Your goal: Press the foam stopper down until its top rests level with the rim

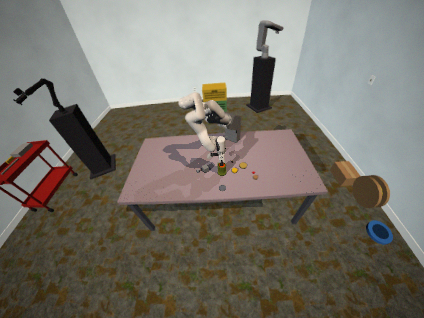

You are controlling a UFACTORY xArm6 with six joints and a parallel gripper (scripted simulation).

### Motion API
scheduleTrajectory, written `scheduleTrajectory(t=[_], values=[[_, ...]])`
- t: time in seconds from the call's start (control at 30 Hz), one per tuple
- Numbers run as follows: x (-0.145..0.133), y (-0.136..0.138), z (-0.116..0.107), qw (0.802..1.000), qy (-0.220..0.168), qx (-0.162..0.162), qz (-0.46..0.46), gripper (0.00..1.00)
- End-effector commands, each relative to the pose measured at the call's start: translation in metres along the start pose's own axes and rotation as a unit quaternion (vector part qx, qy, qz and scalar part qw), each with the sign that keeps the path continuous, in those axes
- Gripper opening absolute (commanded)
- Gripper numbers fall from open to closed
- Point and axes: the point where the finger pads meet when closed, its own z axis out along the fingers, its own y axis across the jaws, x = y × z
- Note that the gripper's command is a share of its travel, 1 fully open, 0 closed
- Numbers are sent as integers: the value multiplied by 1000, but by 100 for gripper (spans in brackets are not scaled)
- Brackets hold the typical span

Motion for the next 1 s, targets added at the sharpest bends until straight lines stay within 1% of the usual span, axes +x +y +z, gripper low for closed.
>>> scheduleTrajectory(t=[0.0,0.37,0.97], values=[[0,-1,2,1000,0,1,0,0],[0,-1,7,1000,0,1,0,0],[0,-1,10,1000,0,1,0,0]])
